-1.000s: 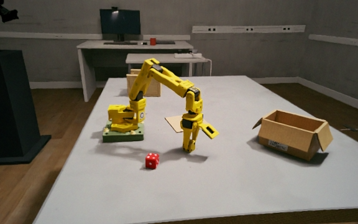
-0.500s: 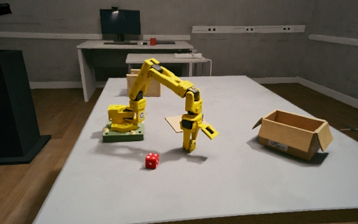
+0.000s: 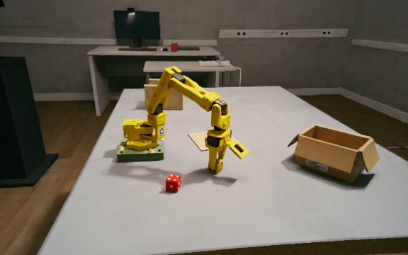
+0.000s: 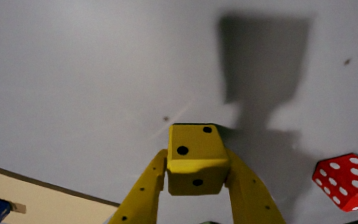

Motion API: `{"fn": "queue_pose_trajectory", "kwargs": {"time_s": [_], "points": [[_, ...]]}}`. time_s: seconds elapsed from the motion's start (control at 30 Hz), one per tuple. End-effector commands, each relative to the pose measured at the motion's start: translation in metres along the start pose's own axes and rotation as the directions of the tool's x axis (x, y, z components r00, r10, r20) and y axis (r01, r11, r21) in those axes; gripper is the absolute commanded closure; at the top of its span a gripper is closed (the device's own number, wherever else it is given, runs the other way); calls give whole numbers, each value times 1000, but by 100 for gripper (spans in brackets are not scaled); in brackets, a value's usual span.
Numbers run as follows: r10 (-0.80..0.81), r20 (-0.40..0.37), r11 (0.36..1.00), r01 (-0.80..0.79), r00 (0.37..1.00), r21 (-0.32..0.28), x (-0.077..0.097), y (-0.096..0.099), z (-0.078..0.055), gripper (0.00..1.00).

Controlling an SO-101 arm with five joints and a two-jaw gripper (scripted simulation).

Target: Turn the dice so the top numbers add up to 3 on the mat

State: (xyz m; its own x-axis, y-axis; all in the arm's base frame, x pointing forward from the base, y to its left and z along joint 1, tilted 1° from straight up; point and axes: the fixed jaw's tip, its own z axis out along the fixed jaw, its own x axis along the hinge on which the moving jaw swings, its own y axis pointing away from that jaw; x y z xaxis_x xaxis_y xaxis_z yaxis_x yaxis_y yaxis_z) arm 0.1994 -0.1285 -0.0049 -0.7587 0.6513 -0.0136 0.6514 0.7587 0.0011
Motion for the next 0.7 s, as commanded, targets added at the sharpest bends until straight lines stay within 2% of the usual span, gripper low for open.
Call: {"fn": "queue_pose_trajectory", "kwargs": {"time_s": [0.0, 0.37, 0.67], "points": [[-1, -22, 1000, 1, 1000, 2, 4, -2, 5, 99], [-1, -22, 1000, 1, 1000, 2, 4, -2, 2, 100], [-1, -22, 1000, 1, 1000, 2, 2, -1, -20, 100]]}}
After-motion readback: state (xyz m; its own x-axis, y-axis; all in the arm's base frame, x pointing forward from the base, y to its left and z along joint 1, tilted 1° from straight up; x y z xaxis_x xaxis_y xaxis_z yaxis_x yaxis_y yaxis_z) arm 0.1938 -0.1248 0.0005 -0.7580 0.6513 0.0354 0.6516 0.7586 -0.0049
